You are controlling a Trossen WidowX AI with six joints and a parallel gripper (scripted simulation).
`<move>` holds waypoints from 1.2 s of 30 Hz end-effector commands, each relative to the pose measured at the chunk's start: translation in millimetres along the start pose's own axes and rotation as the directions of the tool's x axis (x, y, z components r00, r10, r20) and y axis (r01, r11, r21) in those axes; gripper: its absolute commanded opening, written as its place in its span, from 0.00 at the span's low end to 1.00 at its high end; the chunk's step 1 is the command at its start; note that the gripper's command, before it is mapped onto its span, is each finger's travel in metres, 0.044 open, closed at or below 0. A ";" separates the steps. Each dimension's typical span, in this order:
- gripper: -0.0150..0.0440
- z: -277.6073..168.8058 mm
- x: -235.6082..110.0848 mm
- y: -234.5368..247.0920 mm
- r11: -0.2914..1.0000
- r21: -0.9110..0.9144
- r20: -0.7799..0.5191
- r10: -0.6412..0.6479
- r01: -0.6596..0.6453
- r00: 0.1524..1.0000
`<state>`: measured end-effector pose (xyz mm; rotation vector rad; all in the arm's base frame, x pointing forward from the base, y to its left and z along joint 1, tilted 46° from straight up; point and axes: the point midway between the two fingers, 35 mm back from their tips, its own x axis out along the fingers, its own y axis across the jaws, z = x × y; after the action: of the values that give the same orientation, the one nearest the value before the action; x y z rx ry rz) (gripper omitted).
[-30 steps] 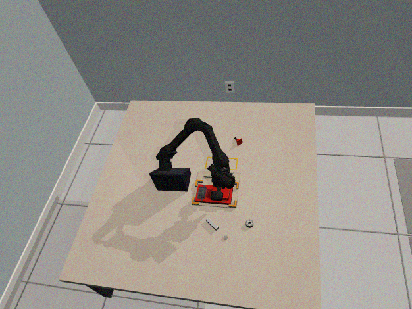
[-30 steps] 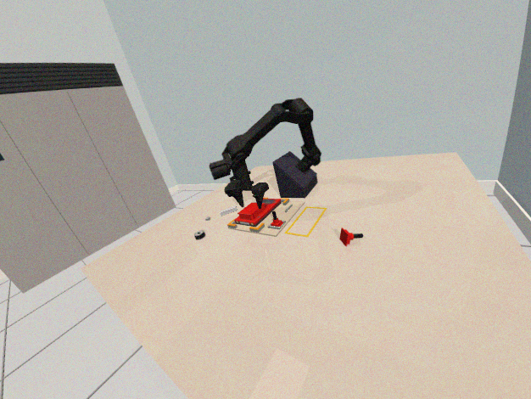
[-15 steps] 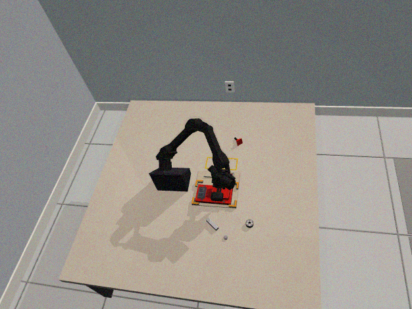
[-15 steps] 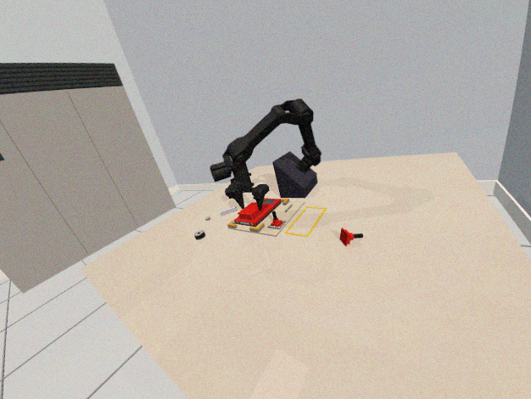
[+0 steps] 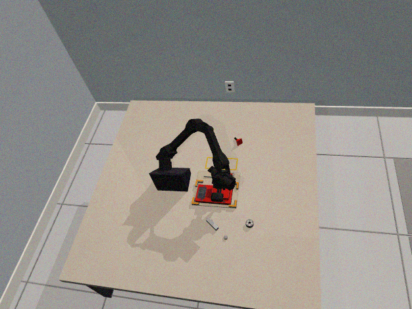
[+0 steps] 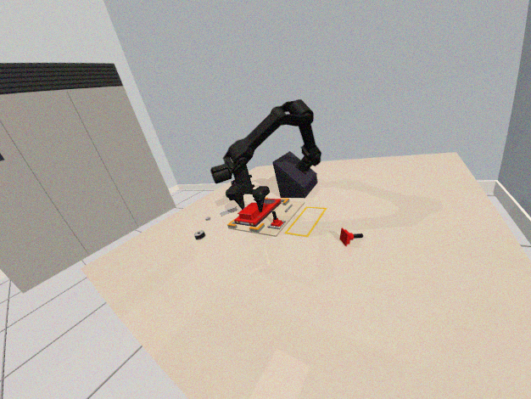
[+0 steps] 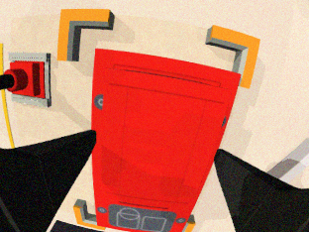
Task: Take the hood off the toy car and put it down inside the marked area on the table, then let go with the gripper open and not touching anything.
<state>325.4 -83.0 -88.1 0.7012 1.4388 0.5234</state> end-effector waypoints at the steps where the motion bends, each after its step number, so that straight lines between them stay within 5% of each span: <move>1: 0.96 0.0 0.0 0.0 1.000 0.000 0.000 0.000 0.000 1.000; 4: 0.82 0.0 0.0 0.0 1.000 0.000 0.000 0.000 0.000 1.000; 13: 0.72 0.0 0.0 0.0 1.000 0.000 0.000 0.000 0.000 1.000; 24: 0.25 0.2 -5.4 -0.2 1.000 0.000 0.000 0.000 0.000 1.000; 36: 0.25 0.2 -13.2 -0.4 1.000 0.001 0.000 -0.001 0.001 1.000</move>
<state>324.7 -89.1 -81.1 0.7054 1.4406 0.5246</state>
